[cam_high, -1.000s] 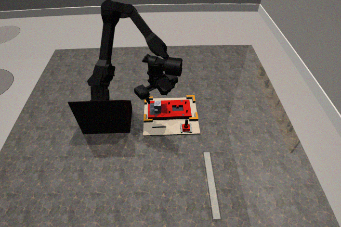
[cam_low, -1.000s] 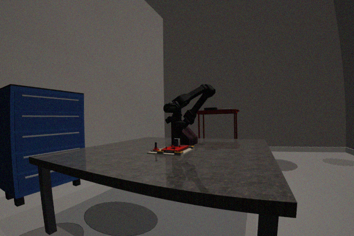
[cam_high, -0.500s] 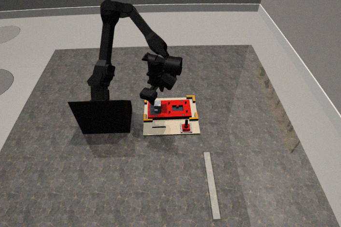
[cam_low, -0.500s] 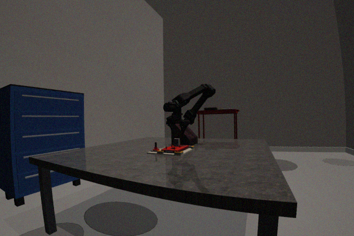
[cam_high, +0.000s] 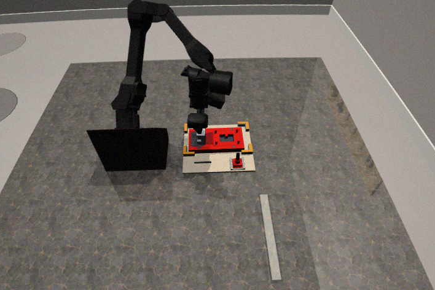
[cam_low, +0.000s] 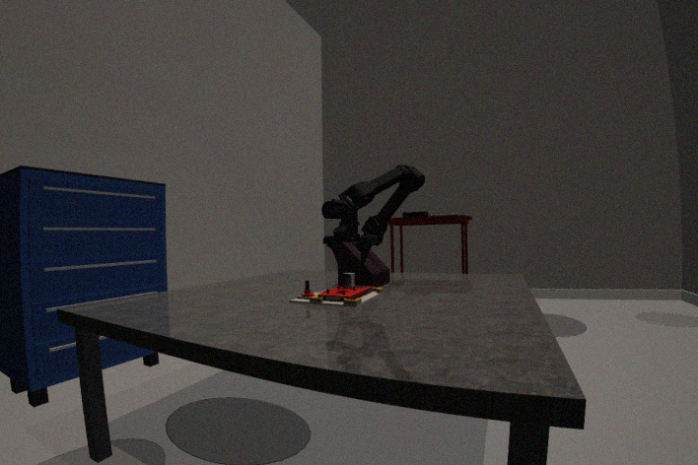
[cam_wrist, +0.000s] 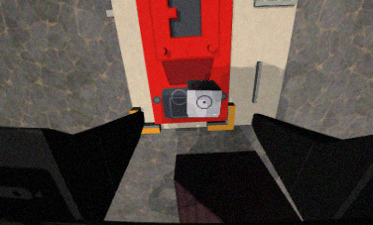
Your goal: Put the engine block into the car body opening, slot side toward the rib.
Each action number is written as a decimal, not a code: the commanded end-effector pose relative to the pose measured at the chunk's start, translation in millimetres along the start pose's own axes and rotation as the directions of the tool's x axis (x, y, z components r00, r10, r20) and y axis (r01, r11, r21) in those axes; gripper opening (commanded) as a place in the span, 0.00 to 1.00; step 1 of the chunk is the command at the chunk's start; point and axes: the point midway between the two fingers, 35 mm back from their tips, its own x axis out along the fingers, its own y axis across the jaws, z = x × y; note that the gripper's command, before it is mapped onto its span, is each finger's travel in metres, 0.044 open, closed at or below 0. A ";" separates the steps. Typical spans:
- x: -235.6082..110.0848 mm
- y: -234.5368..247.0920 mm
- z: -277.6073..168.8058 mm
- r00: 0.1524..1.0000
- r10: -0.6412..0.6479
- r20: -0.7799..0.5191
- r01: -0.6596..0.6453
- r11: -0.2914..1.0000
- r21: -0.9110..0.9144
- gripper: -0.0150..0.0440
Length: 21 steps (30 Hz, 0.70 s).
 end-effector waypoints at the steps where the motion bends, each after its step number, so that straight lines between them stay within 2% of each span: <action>1: -0.7 -5.8 0.3 1.000 -0.005 -0.001 0.005 1.000 -0.018 1.00; 21: 31.6 -8.1 1.5 1.000 -0.006 0.000 0.006 1.000 -0.018 1.00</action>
